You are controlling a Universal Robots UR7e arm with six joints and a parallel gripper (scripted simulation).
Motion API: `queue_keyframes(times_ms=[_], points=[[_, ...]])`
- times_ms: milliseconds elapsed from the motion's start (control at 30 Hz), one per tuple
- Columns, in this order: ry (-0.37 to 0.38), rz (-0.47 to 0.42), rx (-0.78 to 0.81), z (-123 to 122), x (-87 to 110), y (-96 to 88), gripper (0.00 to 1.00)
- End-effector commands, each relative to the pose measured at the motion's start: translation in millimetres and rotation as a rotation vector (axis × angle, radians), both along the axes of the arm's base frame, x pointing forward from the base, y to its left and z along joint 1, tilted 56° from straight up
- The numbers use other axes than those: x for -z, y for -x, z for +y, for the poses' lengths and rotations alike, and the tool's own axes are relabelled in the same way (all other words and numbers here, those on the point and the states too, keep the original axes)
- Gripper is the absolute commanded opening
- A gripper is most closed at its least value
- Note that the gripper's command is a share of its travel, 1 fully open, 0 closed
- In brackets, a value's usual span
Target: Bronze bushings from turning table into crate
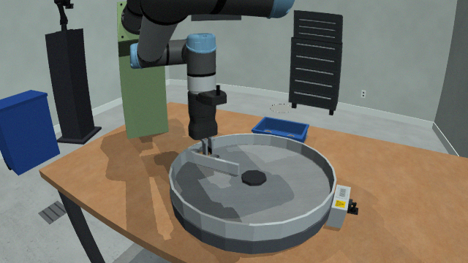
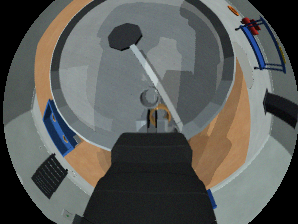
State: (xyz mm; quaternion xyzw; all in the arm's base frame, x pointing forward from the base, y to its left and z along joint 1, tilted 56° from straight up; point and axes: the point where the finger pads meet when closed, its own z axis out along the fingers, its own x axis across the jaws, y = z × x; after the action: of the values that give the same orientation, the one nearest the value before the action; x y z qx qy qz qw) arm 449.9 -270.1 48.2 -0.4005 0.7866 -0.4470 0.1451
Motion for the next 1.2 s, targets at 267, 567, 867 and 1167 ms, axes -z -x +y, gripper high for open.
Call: queue_keyframes(times_ms=[267, 567, 867, 1167], points=[[0.001, 0.0, 0.001, 1.1, -0.3, -0.8, 0.0], [0.001, 0.0, 0.001, 5.5, -4.4, 3.6, 0.0], [0.001, 0.0, 0.001, 5.5, -4.4, 3.6, 0.0], [0.001, 0.0, 0.001, 9.8, -8.6, 8.0, 0.0]])
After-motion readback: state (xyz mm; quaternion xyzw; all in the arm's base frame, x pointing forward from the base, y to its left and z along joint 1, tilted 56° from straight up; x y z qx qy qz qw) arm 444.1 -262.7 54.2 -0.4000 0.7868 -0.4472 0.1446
